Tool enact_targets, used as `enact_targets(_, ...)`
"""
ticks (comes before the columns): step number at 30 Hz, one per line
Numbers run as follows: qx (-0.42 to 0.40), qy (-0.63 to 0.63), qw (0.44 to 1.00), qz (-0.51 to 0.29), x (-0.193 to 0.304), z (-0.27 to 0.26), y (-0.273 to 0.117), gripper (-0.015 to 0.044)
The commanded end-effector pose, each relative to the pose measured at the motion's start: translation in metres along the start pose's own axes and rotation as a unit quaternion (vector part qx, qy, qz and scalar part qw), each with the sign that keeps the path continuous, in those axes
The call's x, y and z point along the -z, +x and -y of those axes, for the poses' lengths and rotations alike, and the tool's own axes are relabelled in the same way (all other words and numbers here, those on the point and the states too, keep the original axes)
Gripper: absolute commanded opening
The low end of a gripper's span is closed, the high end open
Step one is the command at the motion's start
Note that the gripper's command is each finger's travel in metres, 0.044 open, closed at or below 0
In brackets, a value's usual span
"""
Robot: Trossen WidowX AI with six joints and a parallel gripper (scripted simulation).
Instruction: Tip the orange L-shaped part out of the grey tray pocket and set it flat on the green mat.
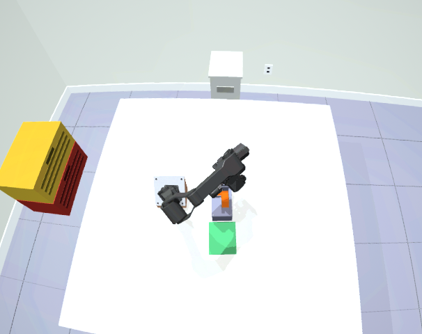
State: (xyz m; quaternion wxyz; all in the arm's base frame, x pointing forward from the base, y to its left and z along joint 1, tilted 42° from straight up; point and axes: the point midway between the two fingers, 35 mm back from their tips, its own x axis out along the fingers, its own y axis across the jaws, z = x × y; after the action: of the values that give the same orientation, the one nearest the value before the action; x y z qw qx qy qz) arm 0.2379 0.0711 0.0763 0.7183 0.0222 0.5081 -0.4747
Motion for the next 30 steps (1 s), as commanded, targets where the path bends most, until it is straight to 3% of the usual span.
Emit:
enact_targets(1, 0.002, 0.335, 0.942, 0.003, -0.028, 0.024, -0.002, 0.0280)
enact_targets(13, 0.003, 0.368, 0.930, 0.003, -0.030, 0.026, -0.001, 0.0280)
enact_targets(30, 0.002, 0.368, 0.930, 0.004, -0.031, 0.026, 0.038, 0.0280)
